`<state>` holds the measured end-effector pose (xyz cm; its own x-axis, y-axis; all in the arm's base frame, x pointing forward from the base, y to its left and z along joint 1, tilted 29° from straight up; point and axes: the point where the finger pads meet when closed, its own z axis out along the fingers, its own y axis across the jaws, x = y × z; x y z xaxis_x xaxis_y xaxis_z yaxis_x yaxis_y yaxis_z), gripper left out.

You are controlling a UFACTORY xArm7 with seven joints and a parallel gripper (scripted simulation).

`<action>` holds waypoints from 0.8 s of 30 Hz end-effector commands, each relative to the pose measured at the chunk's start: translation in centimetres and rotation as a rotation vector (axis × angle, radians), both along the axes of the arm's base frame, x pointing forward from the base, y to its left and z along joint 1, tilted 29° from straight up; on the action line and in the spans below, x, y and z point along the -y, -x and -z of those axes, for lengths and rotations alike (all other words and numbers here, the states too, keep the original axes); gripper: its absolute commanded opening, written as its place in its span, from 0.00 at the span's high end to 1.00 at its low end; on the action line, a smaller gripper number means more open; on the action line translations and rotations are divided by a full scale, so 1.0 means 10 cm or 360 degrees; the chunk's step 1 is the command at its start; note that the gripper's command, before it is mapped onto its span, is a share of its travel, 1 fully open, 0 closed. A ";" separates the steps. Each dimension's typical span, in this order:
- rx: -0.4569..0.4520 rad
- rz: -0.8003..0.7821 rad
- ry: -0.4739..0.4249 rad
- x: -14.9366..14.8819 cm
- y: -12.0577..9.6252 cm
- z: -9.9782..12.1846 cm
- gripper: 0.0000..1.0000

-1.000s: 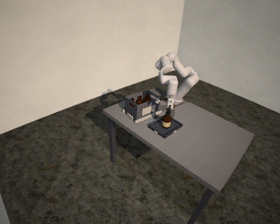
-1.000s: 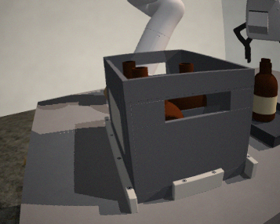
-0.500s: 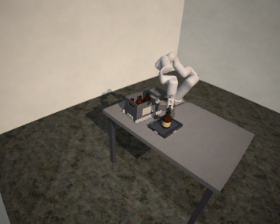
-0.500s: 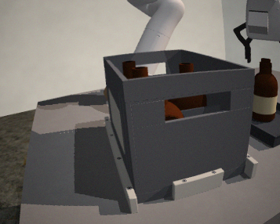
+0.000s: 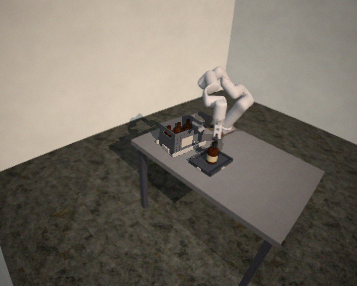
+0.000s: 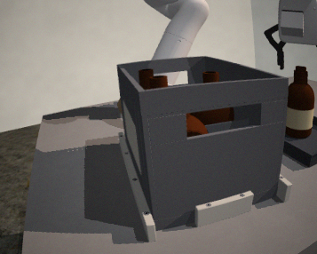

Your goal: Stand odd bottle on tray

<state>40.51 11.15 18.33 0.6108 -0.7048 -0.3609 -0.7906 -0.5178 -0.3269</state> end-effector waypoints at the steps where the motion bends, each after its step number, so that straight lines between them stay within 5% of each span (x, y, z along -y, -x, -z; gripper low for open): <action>1: 0.0005 0.0004 -0.0001 0.02 -0.01 -0.04 0.00; 24: 0.0005 0.0004 -0.0001 0.25 0.01 -0.46 0.00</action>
<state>40.32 8.98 22.24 0.6108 -0.7049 -0.3606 -0.7905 -0.5176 -0.3273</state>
